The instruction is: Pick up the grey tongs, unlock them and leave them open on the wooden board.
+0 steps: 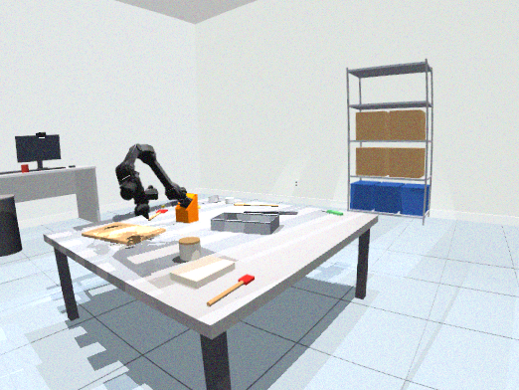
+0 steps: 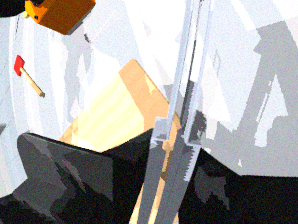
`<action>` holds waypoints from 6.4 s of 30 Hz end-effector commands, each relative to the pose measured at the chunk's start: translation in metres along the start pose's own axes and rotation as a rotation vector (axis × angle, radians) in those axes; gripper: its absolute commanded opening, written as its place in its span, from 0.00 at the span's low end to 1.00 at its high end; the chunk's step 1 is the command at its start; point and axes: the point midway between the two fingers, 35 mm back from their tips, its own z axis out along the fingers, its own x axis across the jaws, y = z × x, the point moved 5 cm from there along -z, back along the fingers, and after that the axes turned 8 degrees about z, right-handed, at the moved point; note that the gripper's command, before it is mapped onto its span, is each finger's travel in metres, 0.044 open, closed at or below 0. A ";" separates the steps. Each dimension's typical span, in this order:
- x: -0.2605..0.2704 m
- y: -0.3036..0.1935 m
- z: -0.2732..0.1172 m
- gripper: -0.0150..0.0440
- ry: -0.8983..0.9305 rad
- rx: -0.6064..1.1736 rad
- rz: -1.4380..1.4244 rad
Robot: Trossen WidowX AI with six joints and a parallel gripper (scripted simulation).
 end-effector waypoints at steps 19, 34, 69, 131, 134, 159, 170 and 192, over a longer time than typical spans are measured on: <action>0.033 -0.051 -0.001 0.00 -0.008 -0.095 0.904; 0.059 -0.080 -0.007 0.00 -0.030 -0.155 1.521; 0.124 -0.123 -0.038 0.00 -0.191 -0.399 2.875; 0.125 -0.100 -0.030 0.00 -1.138 -0.246 2.908; 0.125 -0.097 -0.030 0.00 -1.212 -0.264 2.892; 0.136 -0.070 -0.029 0.00 -1.768 -0.563 2.859; 0.139 -0.067 -0.027 0.00 -1.814 -0.604 2.867; 0.139 -0.067 -0.027 0.00 -1.814 -0.604 2.867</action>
